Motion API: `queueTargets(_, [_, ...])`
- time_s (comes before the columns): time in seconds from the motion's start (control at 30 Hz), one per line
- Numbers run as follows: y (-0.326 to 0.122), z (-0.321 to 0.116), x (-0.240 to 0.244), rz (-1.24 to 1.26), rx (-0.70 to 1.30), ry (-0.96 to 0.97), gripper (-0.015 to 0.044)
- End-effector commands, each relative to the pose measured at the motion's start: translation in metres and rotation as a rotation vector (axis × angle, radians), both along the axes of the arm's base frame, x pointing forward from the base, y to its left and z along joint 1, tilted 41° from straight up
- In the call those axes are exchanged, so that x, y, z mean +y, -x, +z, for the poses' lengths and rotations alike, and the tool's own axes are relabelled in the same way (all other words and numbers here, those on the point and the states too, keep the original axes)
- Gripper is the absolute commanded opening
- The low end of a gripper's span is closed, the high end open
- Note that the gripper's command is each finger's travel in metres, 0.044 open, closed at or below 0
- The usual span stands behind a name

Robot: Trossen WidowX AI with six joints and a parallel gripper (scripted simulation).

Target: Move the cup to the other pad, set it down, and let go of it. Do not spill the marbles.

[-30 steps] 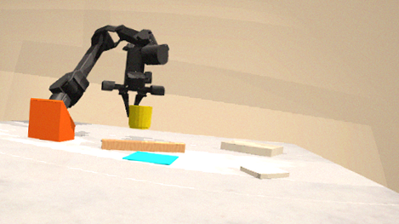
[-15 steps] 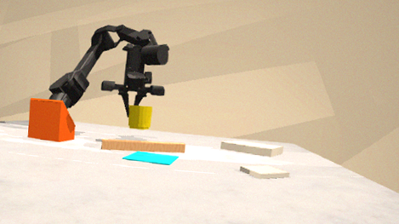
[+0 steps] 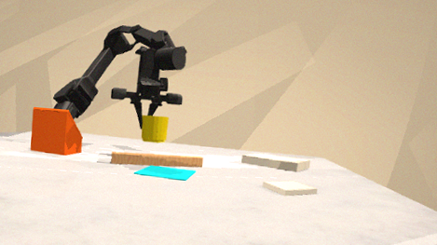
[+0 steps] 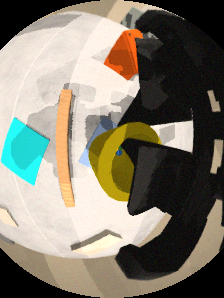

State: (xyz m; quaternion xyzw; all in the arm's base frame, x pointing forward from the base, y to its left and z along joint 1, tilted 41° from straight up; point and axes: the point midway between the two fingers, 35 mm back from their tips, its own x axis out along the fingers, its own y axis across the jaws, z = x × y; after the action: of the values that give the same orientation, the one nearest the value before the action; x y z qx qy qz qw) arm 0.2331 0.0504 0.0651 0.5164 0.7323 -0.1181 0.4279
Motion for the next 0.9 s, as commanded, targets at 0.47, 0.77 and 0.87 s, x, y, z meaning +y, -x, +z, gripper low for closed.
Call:
queueTargets(0.47, [-0.021,-0.018,-0.021,0.007,-0.010,0.008,0.0000])
queueTargets(0.77, [-0.030,-0.028,-0.031,0.007,-0.011,0.008,0.0000])
queueTargets(0.87, [-0.034,-0.031,-0.034,0.007,-0.011,0.009,0.0000])
